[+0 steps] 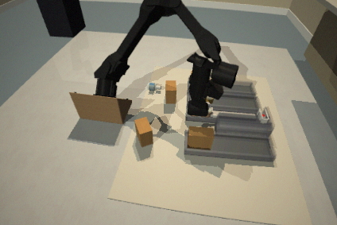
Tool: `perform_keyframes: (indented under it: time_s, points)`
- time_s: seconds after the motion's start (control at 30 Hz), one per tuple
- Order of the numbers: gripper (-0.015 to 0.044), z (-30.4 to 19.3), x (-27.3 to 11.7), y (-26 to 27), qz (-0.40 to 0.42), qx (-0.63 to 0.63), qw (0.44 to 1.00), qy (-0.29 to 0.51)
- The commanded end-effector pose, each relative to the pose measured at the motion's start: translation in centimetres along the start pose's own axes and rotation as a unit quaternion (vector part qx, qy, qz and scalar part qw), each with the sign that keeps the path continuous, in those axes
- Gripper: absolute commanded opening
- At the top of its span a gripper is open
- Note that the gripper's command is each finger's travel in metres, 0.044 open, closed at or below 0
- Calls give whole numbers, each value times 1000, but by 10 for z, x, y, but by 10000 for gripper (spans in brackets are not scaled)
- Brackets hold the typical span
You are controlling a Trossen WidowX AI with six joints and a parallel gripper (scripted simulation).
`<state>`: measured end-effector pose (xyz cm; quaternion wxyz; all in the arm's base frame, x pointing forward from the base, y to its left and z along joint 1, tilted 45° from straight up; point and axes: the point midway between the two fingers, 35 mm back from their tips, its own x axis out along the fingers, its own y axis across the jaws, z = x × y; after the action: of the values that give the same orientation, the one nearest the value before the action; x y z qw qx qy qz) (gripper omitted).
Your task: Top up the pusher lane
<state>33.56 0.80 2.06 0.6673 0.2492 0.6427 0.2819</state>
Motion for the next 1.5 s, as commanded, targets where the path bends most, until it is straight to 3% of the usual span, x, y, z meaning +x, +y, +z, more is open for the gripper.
perform_keyframes:
  time_s: [0.0, 1.47]
  points:
    - [0, 2, 1, 2, 4, -3, 1000, -5]
    - [0, -5, 1, 2, 4, -2, 1000, -5]
